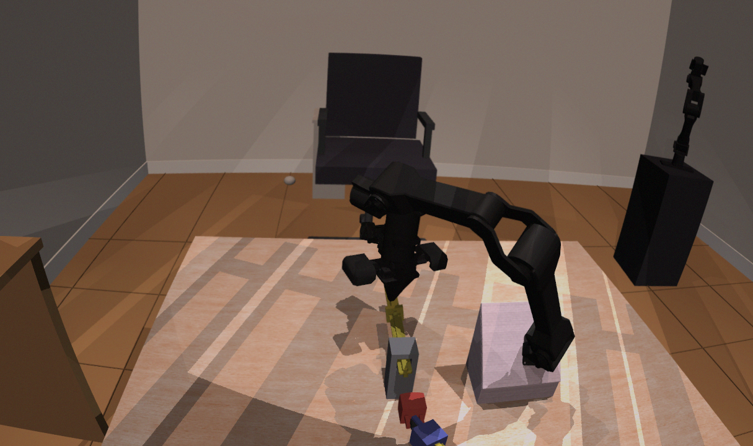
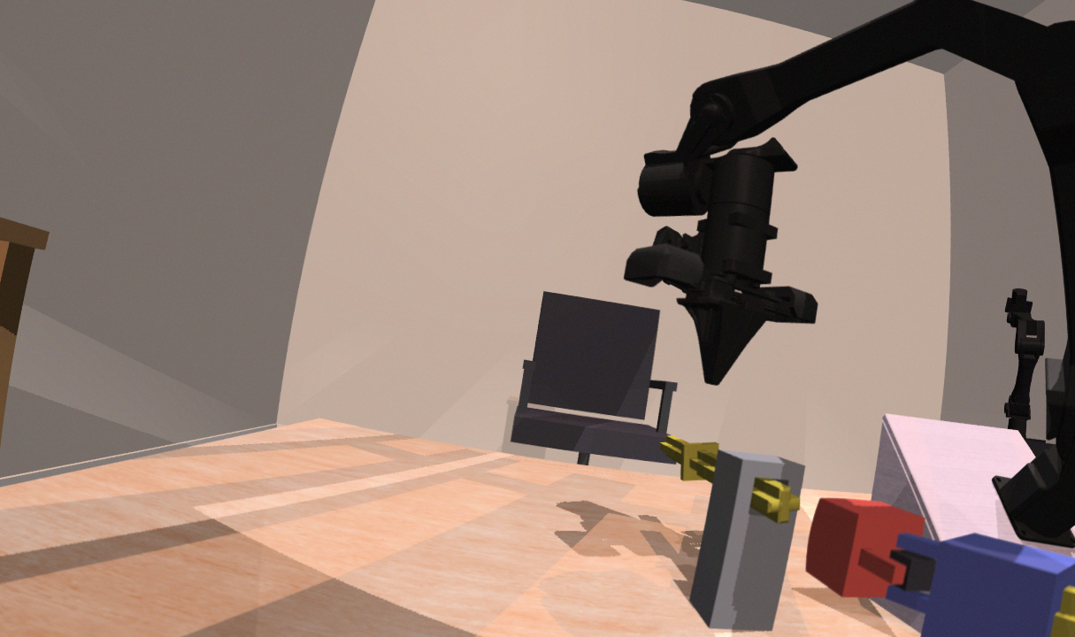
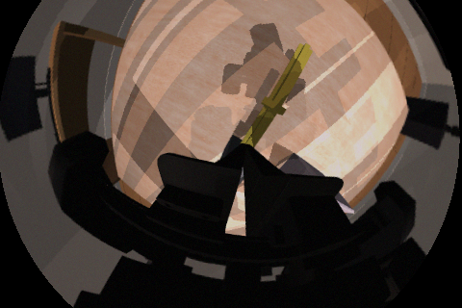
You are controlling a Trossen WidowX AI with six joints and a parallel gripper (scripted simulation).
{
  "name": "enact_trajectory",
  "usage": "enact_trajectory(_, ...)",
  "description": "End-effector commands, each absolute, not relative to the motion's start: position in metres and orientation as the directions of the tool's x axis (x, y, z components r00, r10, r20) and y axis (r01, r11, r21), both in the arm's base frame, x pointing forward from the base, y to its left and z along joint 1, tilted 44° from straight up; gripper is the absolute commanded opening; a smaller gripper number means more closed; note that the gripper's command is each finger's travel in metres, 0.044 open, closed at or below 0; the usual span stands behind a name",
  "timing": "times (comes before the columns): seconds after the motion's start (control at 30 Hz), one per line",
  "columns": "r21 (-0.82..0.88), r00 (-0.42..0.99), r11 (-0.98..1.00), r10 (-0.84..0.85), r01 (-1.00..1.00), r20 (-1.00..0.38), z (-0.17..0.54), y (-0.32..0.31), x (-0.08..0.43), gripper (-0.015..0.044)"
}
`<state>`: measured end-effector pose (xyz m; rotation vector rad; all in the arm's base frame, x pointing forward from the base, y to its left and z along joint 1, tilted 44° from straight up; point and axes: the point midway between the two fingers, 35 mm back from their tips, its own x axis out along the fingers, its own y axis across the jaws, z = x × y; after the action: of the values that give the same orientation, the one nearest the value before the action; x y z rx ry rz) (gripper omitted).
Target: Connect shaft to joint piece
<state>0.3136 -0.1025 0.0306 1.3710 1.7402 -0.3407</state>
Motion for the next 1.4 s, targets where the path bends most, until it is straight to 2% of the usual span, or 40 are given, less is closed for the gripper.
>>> enact_trajectory(0.0, 0.21, -0.032, 0.287, 0.656, 0.934, -0.754, 0.002, -0.115, 0.31, 0.0)
enact_trajectory(0.27, 0.042, -0.057, 0.129, 0.676, 0.991, -0.734, -0.057, -0.137, 0.293, 0.0)
enact_trajectory(1.37, 0.043, -0.049, 0.121, 0.668, 0.992, -0.742, -0.082, -0.116, 0.292, 0.0)
